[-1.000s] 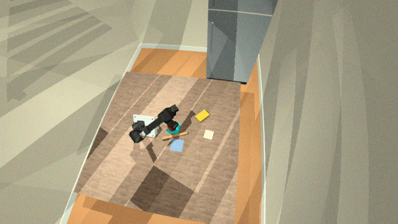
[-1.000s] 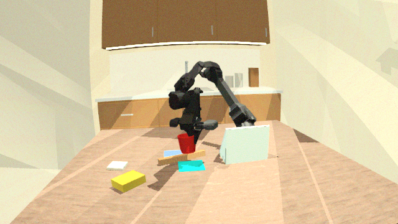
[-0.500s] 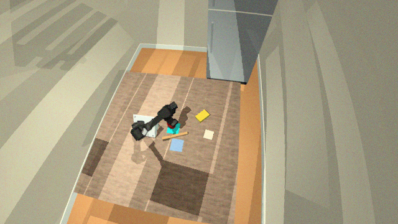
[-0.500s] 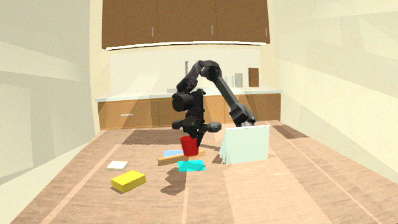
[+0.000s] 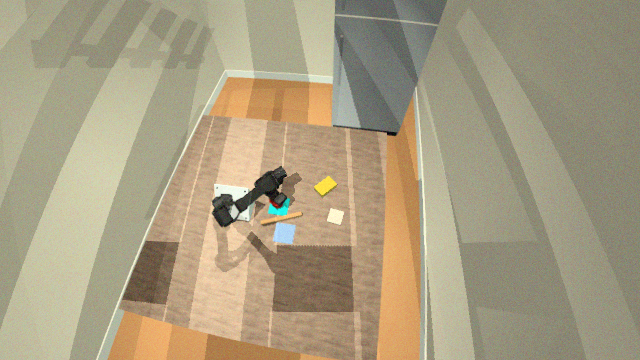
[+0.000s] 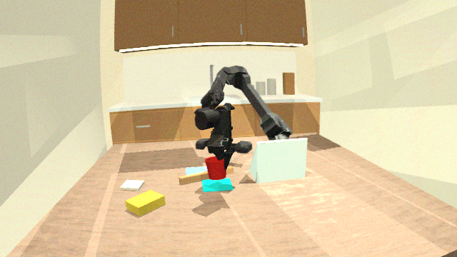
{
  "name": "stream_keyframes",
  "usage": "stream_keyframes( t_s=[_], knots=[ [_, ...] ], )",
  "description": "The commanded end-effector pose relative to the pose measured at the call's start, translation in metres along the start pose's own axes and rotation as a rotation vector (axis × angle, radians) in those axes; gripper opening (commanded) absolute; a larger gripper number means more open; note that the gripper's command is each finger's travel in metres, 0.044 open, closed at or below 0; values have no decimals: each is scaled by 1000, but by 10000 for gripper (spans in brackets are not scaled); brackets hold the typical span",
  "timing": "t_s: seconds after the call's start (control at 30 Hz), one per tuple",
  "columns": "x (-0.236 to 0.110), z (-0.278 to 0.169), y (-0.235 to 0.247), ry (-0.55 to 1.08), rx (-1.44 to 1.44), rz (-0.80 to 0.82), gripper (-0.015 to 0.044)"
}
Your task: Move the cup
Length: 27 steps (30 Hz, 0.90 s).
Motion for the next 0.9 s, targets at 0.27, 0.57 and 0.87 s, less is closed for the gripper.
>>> stream_keyframes(
  t_s=[0.27,0.57,0.87],
  knots=[
    [19,-1,1,4,-8,-6,0],
    [22,-1,1,3,0,0,0],
    [22,-1,1,3,0,0,0]
  ],
)
Point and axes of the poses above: the point midway between the two fingers, 35 mm back from their tips, its own x axis out along the fingers, its own y axis across the jaws, z = x × y, the point moved 3 cm from there along -x, back along the fingers, and after that the axes turned 5 degrees about x, right-handed, at the moved point
